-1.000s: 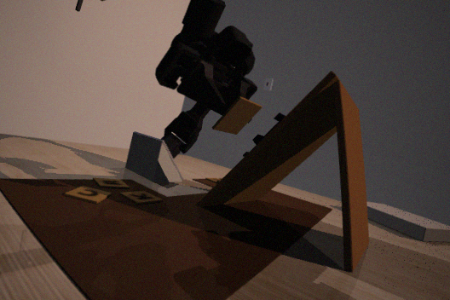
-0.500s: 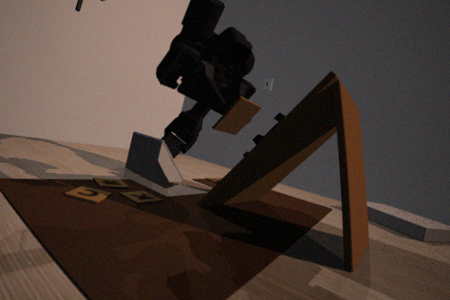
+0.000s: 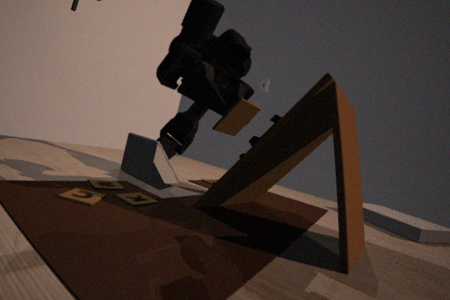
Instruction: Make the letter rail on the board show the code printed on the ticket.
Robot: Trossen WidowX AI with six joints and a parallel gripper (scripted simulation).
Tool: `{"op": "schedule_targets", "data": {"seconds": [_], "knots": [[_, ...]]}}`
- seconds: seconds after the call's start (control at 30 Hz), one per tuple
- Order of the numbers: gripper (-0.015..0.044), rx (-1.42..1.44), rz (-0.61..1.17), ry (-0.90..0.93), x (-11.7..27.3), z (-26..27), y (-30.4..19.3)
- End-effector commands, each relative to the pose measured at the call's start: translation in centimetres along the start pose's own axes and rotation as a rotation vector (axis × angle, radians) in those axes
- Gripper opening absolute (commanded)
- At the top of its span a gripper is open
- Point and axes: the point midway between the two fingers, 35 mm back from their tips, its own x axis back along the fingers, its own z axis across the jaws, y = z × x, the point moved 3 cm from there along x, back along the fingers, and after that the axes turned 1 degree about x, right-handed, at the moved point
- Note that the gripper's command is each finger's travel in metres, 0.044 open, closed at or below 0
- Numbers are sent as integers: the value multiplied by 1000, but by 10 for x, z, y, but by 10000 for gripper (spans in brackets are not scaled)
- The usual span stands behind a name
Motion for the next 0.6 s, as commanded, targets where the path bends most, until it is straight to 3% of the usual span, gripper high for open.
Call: {"op": "schedule_targets", "data": {"seconds": [0.0, 0.57], "knots": [[0, -12, 3, 2, -1, 3, -3], [0, -12, 3, 2, -1, 11, -5]]}}
